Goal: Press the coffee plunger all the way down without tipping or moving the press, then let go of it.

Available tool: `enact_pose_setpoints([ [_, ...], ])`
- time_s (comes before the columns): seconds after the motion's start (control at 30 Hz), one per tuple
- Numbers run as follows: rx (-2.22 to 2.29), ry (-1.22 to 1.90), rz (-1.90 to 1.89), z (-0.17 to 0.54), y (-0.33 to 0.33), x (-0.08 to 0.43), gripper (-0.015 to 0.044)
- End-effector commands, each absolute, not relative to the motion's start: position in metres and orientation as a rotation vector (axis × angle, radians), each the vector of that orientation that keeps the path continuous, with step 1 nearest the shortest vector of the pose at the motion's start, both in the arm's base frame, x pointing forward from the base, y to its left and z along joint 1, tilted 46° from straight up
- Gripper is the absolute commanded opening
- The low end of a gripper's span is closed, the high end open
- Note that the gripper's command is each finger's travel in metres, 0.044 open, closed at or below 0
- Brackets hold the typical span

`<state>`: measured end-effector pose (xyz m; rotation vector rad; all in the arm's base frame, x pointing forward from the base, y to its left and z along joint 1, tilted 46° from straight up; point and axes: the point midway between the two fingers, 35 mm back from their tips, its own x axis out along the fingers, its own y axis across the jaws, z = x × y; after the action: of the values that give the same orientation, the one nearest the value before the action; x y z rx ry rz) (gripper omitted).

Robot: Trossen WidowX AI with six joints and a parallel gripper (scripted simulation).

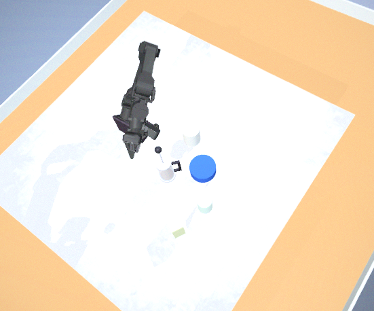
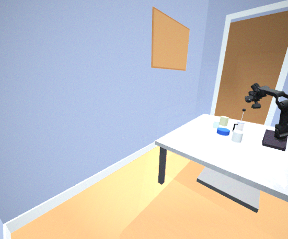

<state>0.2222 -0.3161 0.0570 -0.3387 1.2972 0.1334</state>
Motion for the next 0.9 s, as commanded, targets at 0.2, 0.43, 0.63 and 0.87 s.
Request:
enact_pose_setpoints([
  [0.2, 0.883, 0.588, -0.196, 0.125, -0.273, 0.219, 0.0440],
  [0.43, 0.883, 0.588, -0.195, 0.099, -0.248, 0.222, 0.0440],
  [0.63, 0.883, 0.587, -0.194, 0.083, -0.230, 0.223, 0.0440],
  [0.87, 0.883, 0.587, -0.194, 0.083, -0.231, 0.223, 0.0440],
])
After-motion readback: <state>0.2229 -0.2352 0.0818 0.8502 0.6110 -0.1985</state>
